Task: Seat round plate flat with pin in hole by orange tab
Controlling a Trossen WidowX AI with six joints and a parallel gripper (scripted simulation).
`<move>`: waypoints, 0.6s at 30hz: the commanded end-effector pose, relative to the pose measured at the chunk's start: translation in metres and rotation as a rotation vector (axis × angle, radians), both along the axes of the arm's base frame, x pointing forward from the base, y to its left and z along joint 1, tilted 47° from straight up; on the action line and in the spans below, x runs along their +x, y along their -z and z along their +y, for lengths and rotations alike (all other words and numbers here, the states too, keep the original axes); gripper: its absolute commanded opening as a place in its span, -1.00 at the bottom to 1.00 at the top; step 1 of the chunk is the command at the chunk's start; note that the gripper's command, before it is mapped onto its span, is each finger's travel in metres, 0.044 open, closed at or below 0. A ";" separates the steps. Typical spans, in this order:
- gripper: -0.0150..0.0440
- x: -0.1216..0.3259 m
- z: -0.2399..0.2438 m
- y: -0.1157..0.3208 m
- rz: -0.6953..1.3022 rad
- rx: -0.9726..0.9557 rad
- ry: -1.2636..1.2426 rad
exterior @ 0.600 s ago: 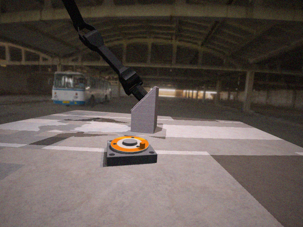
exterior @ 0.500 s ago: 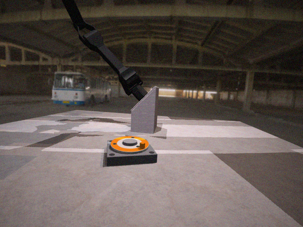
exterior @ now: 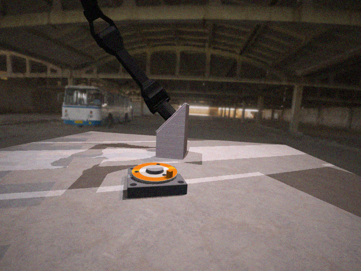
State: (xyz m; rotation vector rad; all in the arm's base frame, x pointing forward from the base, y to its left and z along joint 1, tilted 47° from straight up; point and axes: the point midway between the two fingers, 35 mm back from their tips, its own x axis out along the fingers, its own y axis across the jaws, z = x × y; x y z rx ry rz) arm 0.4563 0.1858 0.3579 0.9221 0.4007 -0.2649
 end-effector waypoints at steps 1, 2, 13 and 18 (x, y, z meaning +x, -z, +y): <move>-0.49 0.006 -0.006 0.057 0.134 -0.183 -0.039; -0.49 0.008 -0.011 0.089 0.211 -0.276 -0.054; -0.49 -0.016 -0.068 0.274 0.735 -0.783 -0.173; -0.49 -0.053 -0.106 0.347 1.020 -1.002 -0.284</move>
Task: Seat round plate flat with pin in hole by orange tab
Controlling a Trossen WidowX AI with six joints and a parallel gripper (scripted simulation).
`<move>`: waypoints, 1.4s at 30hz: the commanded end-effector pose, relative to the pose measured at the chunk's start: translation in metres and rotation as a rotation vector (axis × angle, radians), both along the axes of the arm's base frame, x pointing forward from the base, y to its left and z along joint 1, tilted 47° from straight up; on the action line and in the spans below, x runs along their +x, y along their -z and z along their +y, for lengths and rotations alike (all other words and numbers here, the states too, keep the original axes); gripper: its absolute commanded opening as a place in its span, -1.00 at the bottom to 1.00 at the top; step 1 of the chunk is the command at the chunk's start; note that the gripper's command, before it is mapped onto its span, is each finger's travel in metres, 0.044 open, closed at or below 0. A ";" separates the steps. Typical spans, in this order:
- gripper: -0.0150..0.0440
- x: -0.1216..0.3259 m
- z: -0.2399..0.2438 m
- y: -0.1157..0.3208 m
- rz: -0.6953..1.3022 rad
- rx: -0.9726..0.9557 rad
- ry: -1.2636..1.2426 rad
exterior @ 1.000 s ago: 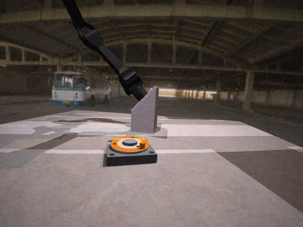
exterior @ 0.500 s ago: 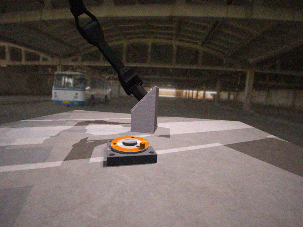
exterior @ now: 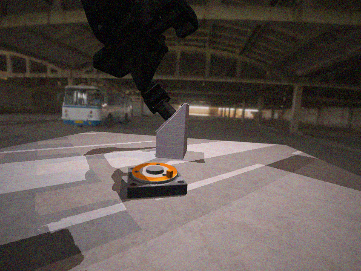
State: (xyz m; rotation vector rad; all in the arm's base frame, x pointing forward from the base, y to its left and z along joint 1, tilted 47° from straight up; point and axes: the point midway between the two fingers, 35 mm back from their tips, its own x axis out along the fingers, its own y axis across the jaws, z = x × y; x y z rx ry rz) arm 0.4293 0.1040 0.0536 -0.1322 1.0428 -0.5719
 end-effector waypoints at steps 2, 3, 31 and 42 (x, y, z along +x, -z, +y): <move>-0.49 -0.046 -0.041 0.068 0.320 -0.210 -0.079; -0.49 -0.057 -0.050 0.080 0.390 -0.250 -0.098; -0.49 -0.082 -0.100 0.137 0.532 -0.324 -0.136; -0.49 -0.093 -0.096 0.143 0.532 -0.324 -0.137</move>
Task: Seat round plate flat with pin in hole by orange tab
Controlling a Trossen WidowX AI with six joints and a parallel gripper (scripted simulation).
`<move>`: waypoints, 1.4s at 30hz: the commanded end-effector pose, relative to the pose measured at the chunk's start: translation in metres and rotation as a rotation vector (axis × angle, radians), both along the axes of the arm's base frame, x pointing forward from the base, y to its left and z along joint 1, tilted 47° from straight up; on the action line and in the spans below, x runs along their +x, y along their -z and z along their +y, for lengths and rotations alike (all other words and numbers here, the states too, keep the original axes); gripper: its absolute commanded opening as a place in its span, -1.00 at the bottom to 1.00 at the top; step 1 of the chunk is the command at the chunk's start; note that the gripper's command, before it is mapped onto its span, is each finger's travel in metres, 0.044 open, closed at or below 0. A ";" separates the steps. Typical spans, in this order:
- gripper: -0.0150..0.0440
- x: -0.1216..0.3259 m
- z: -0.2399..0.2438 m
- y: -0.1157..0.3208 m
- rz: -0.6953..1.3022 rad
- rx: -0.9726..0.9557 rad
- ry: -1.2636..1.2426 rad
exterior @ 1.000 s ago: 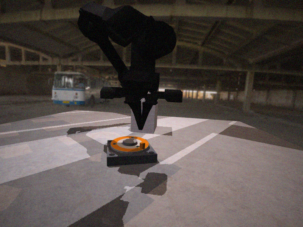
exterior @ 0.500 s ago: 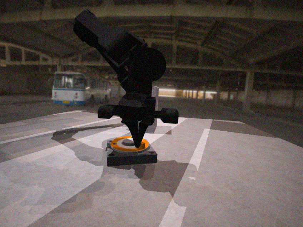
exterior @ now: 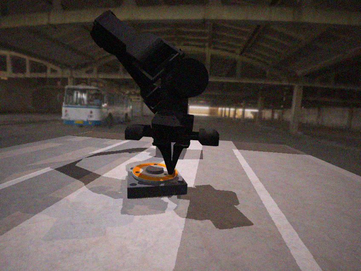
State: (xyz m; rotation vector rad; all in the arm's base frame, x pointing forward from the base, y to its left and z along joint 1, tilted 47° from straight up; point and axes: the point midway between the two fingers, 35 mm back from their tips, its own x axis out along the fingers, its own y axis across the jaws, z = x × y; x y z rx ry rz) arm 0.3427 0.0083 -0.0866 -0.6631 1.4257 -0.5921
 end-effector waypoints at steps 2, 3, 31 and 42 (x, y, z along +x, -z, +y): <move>-0.49 -0.009 0.001 0.004 0.009 0.000 0.003; -0.49 -0.009 0.001 0.004 0.009 0.000 0.003; -0.49 -0.039 0.003 0.008 0.010 0.001 0.003; -0.49 -0.052 0.000 0.005 0.011 0.000 0.003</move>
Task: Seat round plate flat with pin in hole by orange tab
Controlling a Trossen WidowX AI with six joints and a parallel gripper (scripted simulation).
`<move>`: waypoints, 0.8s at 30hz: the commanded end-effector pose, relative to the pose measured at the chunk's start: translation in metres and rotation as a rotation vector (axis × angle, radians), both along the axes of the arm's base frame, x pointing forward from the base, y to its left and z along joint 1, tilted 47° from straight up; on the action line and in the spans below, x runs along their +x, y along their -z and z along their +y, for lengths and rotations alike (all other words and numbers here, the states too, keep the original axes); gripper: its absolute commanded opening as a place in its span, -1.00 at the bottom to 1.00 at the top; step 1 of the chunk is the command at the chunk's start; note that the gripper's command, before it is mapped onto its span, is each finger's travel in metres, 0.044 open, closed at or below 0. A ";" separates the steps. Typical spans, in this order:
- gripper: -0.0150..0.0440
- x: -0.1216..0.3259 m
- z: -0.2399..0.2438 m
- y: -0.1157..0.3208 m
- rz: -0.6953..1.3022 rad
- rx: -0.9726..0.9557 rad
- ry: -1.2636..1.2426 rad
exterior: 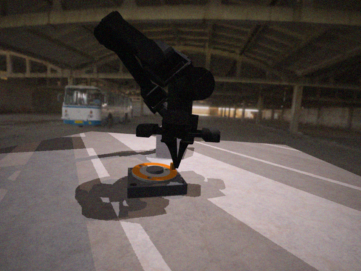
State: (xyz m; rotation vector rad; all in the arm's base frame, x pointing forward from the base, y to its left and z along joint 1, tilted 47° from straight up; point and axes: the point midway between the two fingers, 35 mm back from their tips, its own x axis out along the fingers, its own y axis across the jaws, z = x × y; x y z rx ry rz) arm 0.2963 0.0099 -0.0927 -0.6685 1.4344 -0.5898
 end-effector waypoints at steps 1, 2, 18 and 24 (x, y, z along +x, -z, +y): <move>-0.49 -0.007 -0.002 -0.001 0.001 0.002 0.004; -0.49 -0.008 -0.002 -0.002 0.001 0.002 0.004; -0.49 -0.023 -0.010 -0.011 0.002 0.001 0.004; -0.49 -0.028 -0.014 -0.016 0.003 0.001 0.004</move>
